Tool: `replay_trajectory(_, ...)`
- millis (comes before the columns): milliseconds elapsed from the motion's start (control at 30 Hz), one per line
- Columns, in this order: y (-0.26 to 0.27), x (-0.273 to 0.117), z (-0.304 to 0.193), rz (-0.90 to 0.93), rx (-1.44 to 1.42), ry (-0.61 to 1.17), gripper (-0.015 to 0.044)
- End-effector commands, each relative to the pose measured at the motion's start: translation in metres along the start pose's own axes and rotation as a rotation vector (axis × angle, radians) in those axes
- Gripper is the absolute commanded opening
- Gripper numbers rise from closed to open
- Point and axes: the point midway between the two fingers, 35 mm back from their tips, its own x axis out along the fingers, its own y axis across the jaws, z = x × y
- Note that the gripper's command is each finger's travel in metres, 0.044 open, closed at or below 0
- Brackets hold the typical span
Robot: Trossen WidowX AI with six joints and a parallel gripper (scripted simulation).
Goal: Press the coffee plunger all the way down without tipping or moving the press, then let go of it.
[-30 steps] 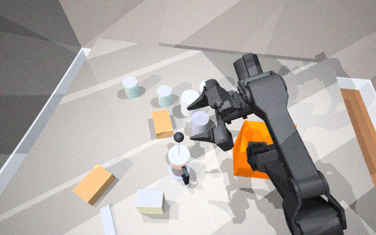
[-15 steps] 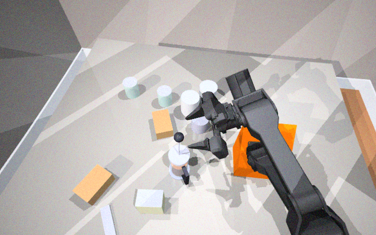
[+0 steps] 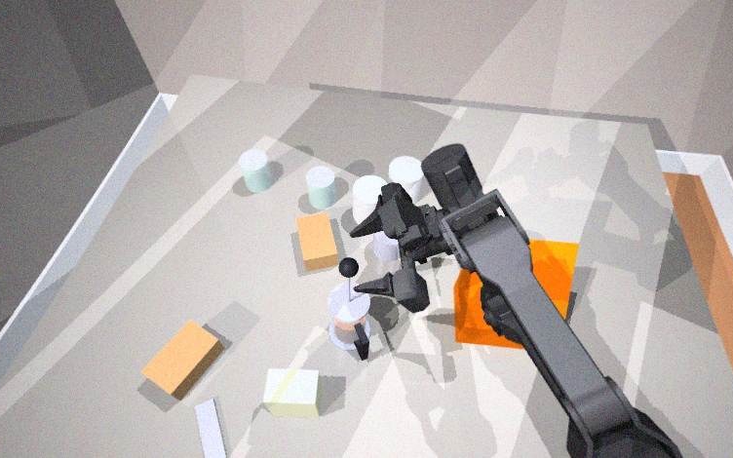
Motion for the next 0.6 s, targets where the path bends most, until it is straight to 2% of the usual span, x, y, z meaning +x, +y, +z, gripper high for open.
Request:
replay_trajectory(0, 0.0014, 0.0047, -0.0007, 0.000, 0.002, -0.001, 0.0440)
replay_trajectory(300, 0.0061, 0.0135, 0.0020, 0.011, 0.004, -0.014, 0.0440)
replay_trajectory(567, 0.0061, 0.0135, 0.0020, 0.011, 0.004, -0.014, 0.0230)
